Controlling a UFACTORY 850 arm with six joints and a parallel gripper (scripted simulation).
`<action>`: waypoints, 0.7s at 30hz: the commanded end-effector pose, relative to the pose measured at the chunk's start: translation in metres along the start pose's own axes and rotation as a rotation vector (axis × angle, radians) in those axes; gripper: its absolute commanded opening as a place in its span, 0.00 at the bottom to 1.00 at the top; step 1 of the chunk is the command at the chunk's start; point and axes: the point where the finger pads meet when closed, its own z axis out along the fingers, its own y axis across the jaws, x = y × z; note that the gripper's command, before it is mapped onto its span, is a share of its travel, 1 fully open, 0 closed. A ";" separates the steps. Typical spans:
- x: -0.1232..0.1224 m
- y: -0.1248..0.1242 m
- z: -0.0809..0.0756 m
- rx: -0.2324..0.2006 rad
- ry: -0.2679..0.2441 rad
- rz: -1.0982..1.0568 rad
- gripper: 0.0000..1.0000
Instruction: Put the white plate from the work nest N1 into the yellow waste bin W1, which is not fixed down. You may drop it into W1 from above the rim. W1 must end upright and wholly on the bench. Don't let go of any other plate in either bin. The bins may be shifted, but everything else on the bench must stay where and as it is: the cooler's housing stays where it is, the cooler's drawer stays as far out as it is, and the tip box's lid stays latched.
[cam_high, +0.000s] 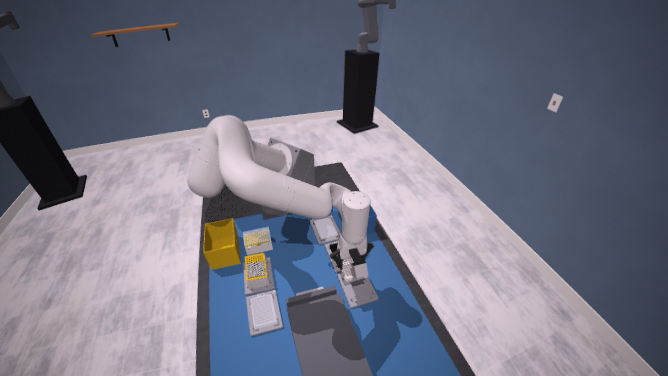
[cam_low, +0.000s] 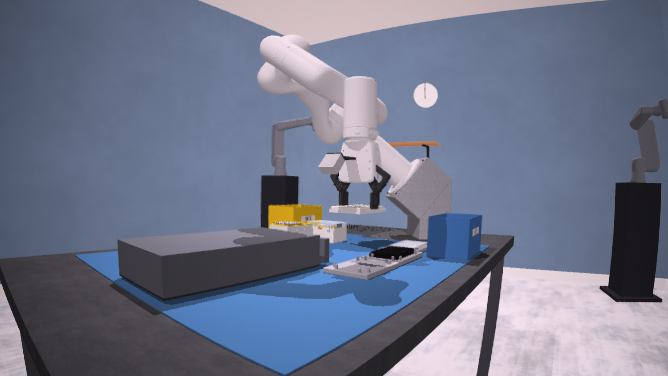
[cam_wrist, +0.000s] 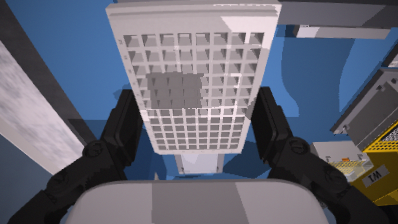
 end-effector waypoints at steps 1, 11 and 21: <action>-0.005 0.008 -0.001 0.001 0.002 0.001 0.00; -0.020 0.030 -0.001 0.001 0.002 0.001 0.00; -0.032 0.048 -0.001 0.001 0.002 0.001 0.00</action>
